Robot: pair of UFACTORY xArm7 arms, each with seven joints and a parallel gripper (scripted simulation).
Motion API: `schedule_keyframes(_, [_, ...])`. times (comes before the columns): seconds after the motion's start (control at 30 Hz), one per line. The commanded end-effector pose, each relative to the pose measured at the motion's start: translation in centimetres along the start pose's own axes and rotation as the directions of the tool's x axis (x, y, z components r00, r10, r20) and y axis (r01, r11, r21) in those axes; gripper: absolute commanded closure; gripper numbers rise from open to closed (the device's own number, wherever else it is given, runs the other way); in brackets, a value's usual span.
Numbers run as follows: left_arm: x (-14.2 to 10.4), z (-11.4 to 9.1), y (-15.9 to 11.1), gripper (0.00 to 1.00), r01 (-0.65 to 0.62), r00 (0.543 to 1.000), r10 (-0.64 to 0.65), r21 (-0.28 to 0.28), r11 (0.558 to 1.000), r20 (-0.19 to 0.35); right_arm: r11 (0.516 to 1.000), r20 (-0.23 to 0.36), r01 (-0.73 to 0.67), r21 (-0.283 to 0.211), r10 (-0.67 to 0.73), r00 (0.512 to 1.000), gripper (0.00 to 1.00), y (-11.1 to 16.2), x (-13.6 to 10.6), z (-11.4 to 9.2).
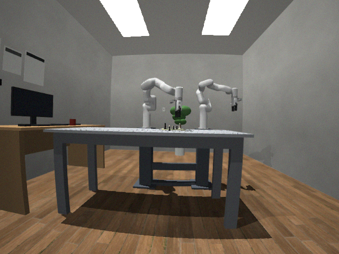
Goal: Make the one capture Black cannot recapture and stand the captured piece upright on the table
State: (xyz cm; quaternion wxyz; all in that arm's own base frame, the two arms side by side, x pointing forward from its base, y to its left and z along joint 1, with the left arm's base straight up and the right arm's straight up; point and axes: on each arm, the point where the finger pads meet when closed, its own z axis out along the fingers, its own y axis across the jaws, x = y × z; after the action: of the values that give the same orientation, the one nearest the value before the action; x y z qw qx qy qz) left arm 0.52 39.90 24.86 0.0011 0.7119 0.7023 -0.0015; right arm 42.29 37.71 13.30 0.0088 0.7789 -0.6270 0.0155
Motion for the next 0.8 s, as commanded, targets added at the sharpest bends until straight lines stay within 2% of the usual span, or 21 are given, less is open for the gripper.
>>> schedule_keyframes(0.0, [0.1, -0.1, 0.0, 0.0, 0.0, 1.0, 0.0, -0.001, 1.0, -0.004, 0.986, 0.009, 0.167, 0.004, -0.167, 0.986, 0.0, 0.9, -0.7, -0.4])
schedule_keyframes(0.17, [0.1, -0.1, 0.0, 0.0, 0.0, 1.0, 0.0, -0.001, 1.0, -0.004, 0.949, 0.01, 0.316, 0.006, -0.316, 0.949, 0.0, 1.8, -1.3, -0.6])
schedule_keyframes(0.23, [0.1, -0.1, 0.0, 0.0, 0.0, 1.0, 0.0, -0.001, 1.0, -0.004, 0.949, 0.01, 0.316, 0.006, -0.316, 0.949, 0.0, 1.8, -1.3, -0.6])
schedule_keyframes(0.27, [0.1, -0.1, 0.0, 0.0, 0.0, 1.0, 0.0, -0.001, 1.0, -0.004, 0.918, 0.01, 0.396, 0.008, -0.396, 0.918, 0.0, 2.4, -1.6, -0.7])
schedule_keyframes(0.4, [0.1, -0.1, 0.0, 0.0, 0.0, 1.0, 0.0, -0.001, 1.0, -0.004, 0.871, 0.01, 0.491, 0.009, -0.491, 0.871, 0.0, 3.0, -2.0, -0.8])
schedule_keyframes(0.73, [0.1, -0.1, 0.0, 0.0, 0.0, 1.0, 0.0, -0.001, 1.0, -0.004, 0.68, 0.011, 0.733, 0.016, -0.733, 0.68, 0.0, 5.0, -3.0, -1.2])
schedule_keyframes(0.77, [0.1, -0.1, 0.0, 0.0, 0.0, 1.0, 0.0, -0.001, 1.0, -0.004, 0.68, 0.011, 0.733, 0.016, -0.733, 0.68, 0.0, 5.0, -3.0, -1.2])
